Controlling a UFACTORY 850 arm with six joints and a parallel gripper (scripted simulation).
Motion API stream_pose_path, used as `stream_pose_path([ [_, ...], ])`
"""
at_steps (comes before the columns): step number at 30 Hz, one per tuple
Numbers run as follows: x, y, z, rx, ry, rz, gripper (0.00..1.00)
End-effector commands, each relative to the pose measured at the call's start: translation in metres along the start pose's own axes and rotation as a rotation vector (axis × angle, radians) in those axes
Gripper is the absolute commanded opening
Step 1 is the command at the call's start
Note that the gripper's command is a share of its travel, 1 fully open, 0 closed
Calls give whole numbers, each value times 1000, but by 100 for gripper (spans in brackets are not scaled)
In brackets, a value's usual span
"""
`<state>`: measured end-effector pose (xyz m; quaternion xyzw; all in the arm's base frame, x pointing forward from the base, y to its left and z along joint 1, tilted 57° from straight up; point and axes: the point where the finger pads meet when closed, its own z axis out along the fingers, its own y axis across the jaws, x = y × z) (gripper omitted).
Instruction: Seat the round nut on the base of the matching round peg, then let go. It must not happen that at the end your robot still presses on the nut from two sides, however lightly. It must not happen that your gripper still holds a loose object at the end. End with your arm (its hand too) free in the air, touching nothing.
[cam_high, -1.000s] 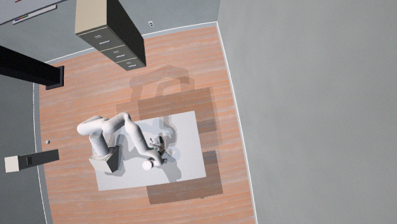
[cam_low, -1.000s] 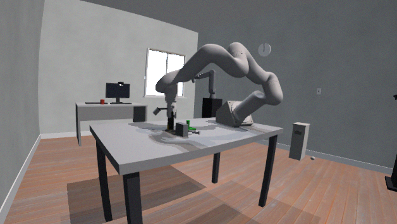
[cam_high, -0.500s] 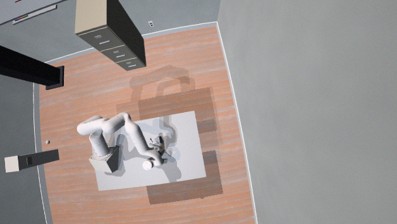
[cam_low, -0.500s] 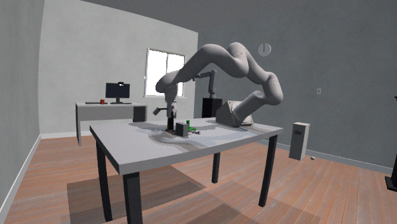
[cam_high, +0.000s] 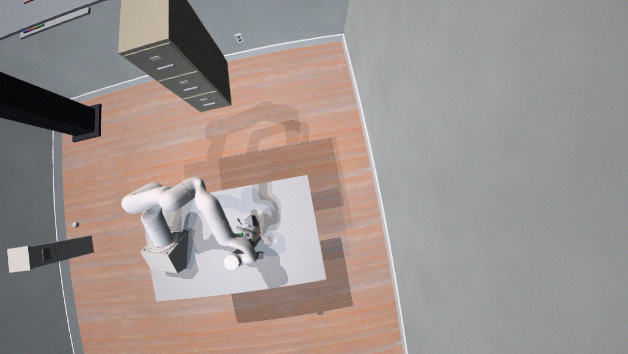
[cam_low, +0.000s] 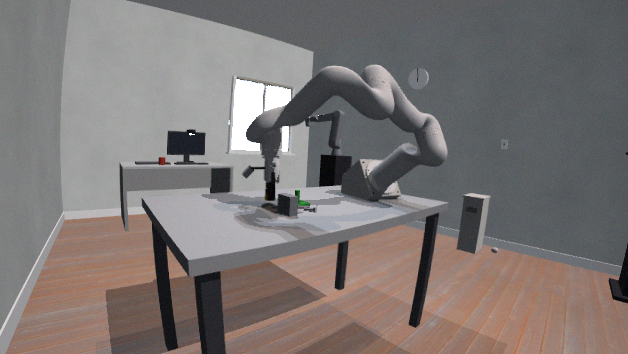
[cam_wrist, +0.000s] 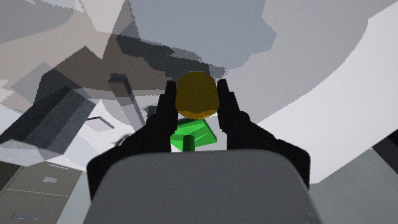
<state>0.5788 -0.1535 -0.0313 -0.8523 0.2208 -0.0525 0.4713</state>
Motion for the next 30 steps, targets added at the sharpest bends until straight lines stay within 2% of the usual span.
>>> stream_pose_path([
  [1,0,0,-29,-2,3,-1,0],
  [9,0,0,-31,-2,4,-1,0],
  [13,0,1,-55,-3,4,-1,0],
  [21,-5,0,-56,-3,4,-1,0],
  [24,-29,-3,-57,-1,4,-1,0],
  [30,-100,-14,-56,0,2,-1,0],
])
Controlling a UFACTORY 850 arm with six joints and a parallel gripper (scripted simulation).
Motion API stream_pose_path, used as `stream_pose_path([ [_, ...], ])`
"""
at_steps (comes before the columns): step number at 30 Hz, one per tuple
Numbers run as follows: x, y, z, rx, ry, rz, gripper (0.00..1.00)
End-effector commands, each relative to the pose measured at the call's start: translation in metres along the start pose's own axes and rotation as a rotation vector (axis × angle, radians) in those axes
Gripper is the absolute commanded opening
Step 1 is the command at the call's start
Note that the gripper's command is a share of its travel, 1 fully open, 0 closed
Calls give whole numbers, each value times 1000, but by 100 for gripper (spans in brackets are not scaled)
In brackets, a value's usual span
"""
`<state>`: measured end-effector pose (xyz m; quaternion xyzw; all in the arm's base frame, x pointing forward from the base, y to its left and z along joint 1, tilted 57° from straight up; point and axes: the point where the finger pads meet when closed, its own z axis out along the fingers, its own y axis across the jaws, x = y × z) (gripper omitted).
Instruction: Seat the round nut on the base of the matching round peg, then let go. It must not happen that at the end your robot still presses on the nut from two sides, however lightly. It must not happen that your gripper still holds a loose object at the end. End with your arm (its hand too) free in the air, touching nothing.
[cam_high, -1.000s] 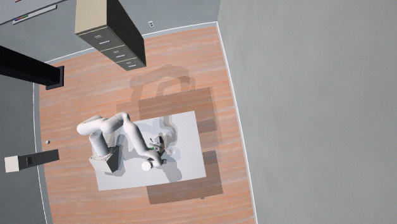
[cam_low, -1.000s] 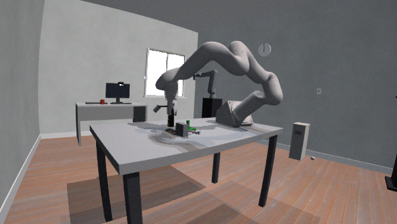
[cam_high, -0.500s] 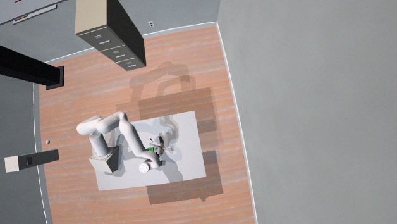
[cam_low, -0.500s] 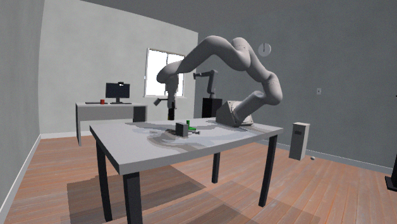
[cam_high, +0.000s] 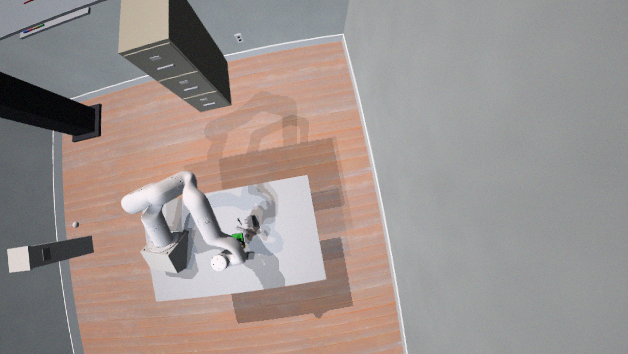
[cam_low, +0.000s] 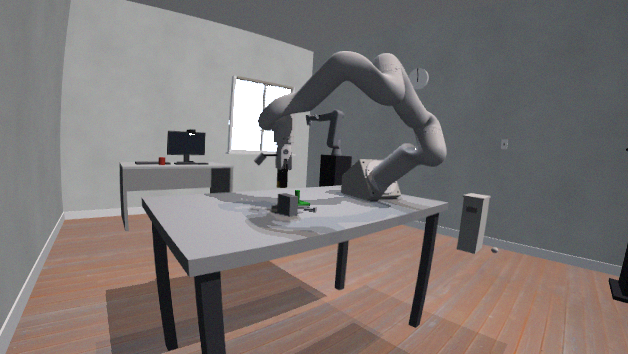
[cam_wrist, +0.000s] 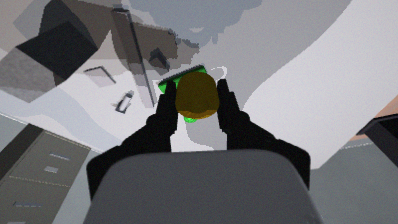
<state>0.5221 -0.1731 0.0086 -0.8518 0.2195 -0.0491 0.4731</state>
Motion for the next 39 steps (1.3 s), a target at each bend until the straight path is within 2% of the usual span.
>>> stream_pose_path([
  [1,-59,-10,-1,-2,10,-3,0],
  [20,-65,-11,-1,-3,9,-3,0],
  [27,-65,-11,8,-3,9,-3,0],
  [39,-65,-11,10,-3,9,-3,0],
])
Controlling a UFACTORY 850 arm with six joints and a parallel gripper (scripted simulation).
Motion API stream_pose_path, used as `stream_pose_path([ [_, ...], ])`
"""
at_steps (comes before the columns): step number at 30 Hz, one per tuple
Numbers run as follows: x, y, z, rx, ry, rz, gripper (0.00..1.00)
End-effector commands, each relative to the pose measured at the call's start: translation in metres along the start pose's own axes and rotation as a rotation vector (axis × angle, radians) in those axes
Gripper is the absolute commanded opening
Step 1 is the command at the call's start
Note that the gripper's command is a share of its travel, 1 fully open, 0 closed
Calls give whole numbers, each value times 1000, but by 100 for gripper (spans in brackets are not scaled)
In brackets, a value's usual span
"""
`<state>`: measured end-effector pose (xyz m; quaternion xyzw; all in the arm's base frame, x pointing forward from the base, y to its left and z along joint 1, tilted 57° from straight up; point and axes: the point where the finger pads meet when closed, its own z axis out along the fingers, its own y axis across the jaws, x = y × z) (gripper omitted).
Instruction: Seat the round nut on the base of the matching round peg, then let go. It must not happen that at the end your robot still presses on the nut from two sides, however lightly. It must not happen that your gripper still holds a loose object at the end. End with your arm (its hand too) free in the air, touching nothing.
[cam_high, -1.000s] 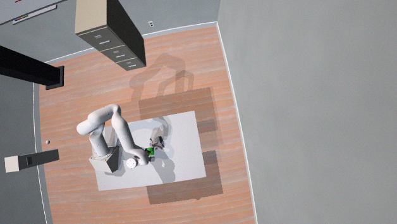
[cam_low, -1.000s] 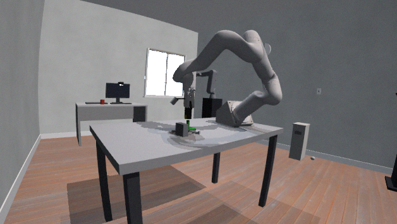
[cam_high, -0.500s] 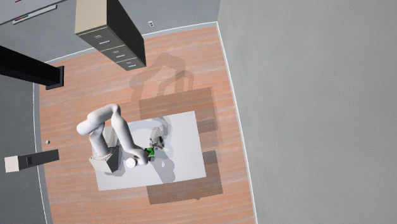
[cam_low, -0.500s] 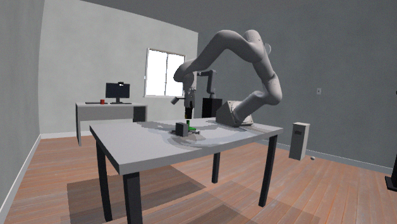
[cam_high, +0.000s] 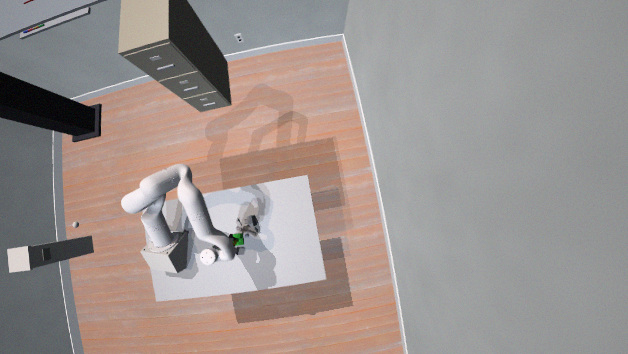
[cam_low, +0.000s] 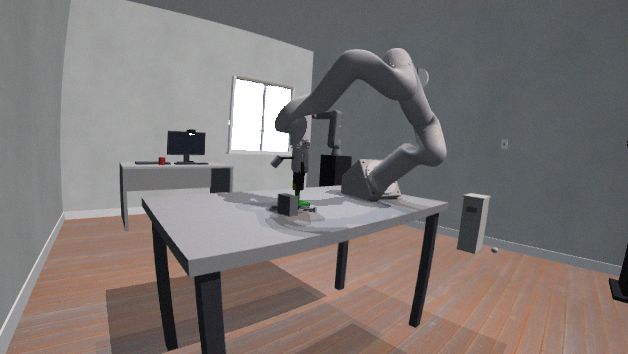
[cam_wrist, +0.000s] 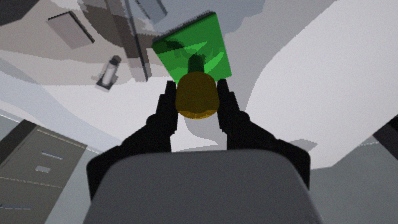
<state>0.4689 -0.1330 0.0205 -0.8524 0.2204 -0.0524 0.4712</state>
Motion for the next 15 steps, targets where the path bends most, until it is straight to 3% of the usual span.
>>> stream_pose_path([
  [1,1,0,1,0,2,-1,0],
  [15,1,0,7,-1,2,-1,0],
])
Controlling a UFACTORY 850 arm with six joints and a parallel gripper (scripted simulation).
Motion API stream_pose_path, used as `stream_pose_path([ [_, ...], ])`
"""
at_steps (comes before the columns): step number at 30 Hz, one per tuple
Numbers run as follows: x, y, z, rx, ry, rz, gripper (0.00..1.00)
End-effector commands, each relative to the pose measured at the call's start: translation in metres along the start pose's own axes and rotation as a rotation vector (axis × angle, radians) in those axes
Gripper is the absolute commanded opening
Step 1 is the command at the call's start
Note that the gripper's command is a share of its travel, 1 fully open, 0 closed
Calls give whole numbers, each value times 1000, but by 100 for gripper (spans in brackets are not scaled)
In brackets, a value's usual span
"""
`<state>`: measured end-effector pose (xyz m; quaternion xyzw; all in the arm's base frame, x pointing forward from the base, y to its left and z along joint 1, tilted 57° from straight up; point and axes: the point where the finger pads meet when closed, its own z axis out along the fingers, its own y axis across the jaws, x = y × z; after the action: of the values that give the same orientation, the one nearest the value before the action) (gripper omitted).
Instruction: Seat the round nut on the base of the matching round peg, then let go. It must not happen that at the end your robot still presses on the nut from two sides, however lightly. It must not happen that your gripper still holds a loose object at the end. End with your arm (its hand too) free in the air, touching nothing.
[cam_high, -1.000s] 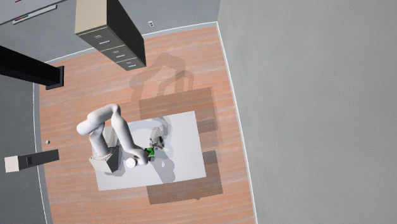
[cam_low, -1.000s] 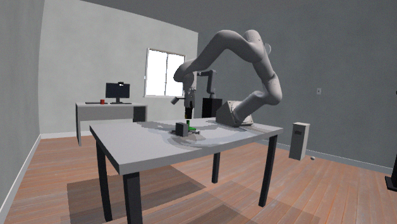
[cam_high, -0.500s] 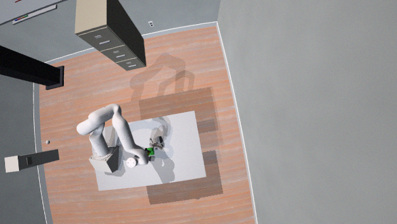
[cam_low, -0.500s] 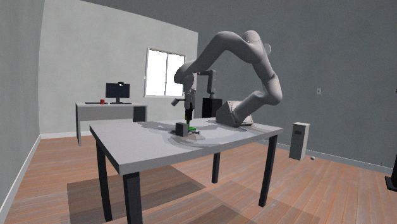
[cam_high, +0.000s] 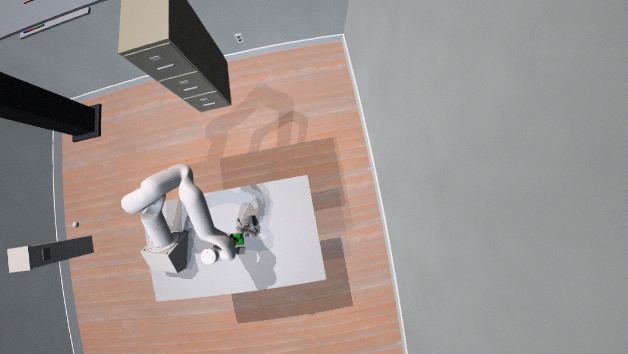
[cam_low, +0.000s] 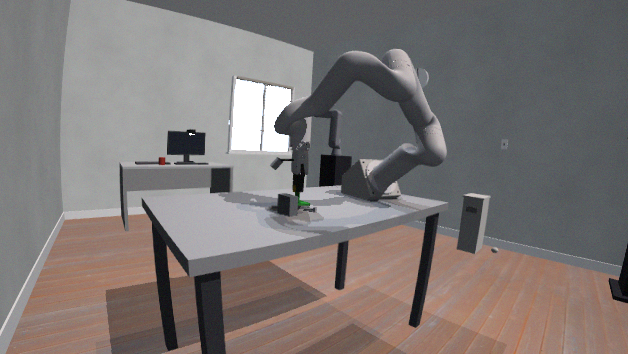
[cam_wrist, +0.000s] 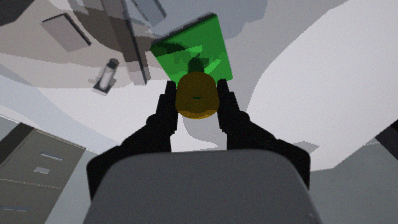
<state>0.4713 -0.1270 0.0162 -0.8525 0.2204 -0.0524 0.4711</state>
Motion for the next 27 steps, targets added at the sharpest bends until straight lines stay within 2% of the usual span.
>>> stream_pose_path([
  [1,1,0,0,0,2,-1,0],
  [10,1,0,1,0,2,-1,0],
  [20,-1,1,40,-4,1,0,0],
  [27,-1,1,44,-4,1,1,0],
])
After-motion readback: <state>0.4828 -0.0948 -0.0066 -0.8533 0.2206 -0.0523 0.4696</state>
